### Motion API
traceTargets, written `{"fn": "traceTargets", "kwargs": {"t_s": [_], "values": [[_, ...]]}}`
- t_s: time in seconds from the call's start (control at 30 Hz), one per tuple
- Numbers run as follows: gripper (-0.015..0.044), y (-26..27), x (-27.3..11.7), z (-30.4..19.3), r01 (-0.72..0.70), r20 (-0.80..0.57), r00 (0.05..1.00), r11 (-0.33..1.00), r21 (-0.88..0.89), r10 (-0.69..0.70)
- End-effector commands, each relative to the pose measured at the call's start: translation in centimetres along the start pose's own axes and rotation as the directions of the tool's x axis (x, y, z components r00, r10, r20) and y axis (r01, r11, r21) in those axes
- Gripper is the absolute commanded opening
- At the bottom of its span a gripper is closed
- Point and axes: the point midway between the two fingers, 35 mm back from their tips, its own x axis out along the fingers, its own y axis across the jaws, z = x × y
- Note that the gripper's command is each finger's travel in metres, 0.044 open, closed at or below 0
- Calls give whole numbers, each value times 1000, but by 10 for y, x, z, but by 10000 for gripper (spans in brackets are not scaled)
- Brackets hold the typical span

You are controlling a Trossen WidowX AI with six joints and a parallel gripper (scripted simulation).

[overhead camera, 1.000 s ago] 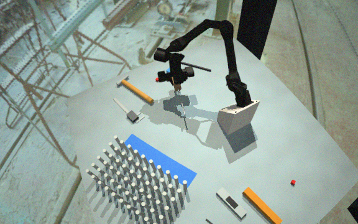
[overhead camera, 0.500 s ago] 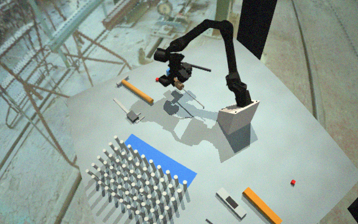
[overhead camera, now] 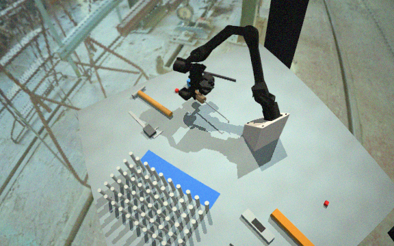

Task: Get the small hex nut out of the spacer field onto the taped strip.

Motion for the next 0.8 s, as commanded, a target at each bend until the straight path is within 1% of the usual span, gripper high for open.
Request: {"fn": "traceTargets", "kwargs": {"t_s": [0.0, 0.77], "values": [[0, -1, 6, 1, 3, 2, 1000, 1000, -7, -3], [0, 0, 43, 1, -1, -1, 1000, 1000, -3, 1]]}}
